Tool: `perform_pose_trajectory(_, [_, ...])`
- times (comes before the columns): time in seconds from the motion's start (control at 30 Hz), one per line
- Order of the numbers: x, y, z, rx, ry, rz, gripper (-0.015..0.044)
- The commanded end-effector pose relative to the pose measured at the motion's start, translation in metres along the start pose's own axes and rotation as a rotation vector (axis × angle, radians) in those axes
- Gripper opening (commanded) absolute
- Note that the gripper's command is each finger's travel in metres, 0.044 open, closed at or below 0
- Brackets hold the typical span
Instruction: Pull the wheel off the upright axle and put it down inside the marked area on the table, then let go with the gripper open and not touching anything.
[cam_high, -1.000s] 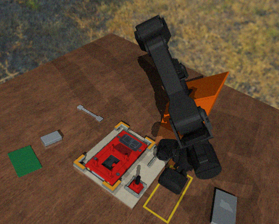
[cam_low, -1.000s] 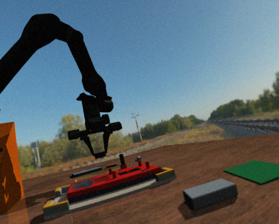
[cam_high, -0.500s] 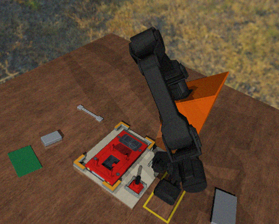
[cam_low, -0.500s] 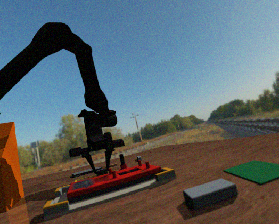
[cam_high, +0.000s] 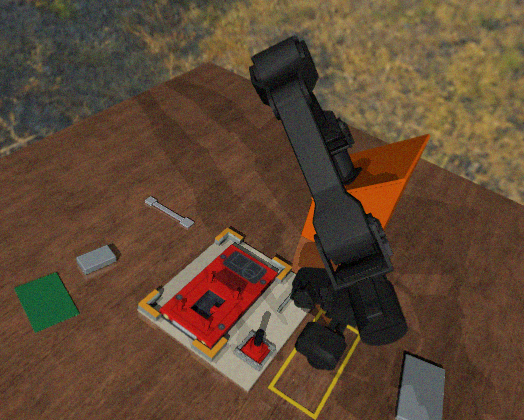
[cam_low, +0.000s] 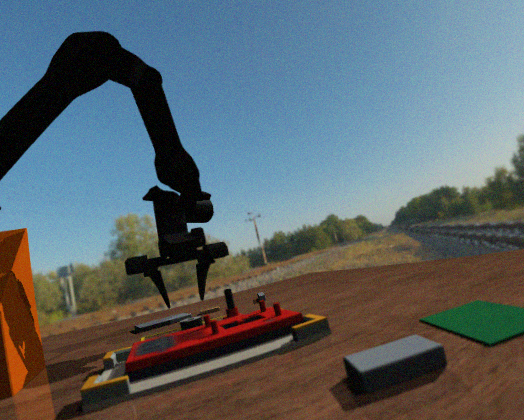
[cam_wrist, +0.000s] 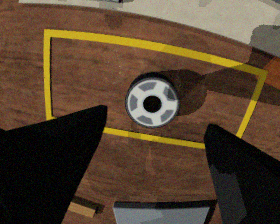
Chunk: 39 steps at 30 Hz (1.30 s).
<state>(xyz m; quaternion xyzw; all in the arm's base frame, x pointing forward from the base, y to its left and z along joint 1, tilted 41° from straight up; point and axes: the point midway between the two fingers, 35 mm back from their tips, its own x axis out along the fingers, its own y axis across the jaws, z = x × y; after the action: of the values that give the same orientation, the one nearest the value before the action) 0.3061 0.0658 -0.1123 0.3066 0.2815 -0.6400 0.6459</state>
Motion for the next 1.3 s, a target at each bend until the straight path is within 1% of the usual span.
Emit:
perform_pose_trajectory(0.0, [-0.023, 0.002, 0.000, 0.009, 0.009, 0.012, 0.0300])
perform_pose_trajectory(0.03, [-0.023, 0.002, 0.000, 0.009, 0.009, 0.012, 0.0300])
perform_pose_trajectory(0.07, [-0.015, 0.001, -0.001, 0.003, 0.008, 0.018, 0.0326])
perform_pose_trajectory(0.2, [-0.045, -0.038, 0.014, 0.003, 0.012, 0.013, 0.0431])
perform_pose_trajectory(0.23, [-0.052, -0.050, 0.019, 0.004, 0.012, 0.012, 0.0440])
perform_pose_trajectory(0.3, [-0.064, -0.073, 0.030, 0.005, 0.010, 0.009, 0.0440])
perform_pose_trajectory(0.37, [-0.067, -0.081, 0.034, 0.005, 0.009, 0.008, 0.0440])
perform_pose_trajectory(1.27, [-0.067, -0.081, 0.034, 0.005, 0.009, 0.008, 0.0440])
